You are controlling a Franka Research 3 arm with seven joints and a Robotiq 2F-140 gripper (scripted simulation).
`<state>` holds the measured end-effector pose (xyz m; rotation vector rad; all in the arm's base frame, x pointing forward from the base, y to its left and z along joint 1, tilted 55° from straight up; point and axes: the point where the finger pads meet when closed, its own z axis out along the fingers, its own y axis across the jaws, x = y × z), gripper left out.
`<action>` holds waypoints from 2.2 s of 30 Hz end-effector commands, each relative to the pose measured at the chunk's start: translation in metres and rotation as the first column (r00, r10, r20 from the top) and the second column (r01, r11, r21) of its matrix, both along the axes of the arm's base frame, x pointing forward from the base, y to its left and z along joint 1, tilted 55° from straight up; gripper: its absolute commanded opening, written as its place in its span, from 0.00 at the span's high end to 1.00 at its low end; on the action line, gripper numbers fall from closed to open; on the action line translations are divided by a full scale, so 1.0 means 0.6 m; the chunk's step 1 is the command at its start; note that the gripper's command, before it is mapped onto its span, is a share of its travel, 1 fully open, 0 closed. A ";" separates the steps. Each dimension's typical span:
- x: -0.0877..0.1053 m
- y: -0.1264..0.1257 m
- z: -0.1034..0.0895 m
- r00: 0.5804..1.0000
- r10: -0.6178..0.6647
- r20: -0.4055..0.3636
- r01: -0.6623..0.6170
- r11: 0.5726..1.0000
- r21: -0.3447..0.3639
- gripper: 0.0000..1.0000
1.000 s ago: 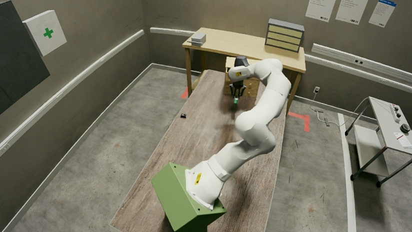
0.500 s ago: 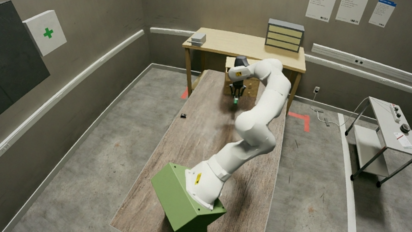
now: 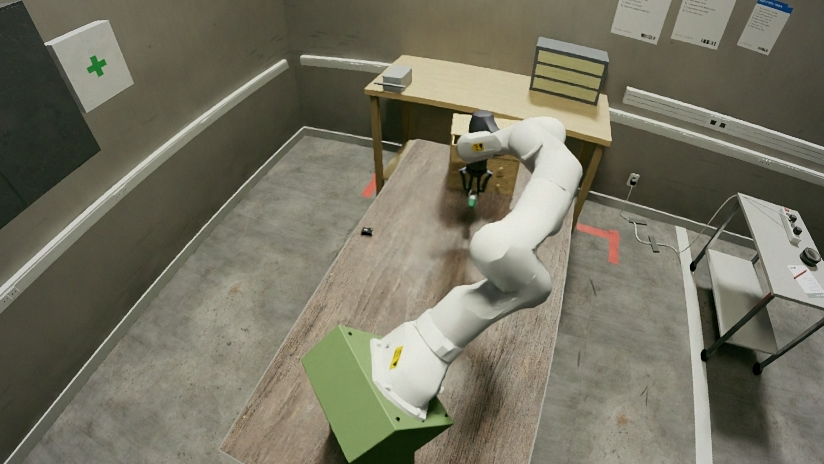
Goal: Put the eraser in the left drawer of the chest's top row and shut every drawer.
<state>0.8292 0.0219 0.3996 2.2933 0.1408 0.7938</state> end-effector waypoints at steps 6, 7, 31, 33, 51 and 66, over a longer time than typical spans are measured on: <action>-0.013 0.015 0.011 1.000 0.002 -0.004 -0.002 1.000 0.000 0.80; -0.016 0.017 0.013 1.000 0.002 -0.004 -0.002 1.000 0.000 0.80; -0.105 0.108 0.102 1.000 0.002 -0.004 -0.002 1.000 0.000 0.80; -0.105 0.108 0.102 1.000 0.002 -0.004 -0.002 1.000 0.000 0.80; -0.181 0.184 0.178 1.000 0.002 -0.004 -0.002 1.000 0.000 0.80; -0.213 0.217 0.209 1.000 0.002 -0.004 -0.002 1.000 0.000 0.80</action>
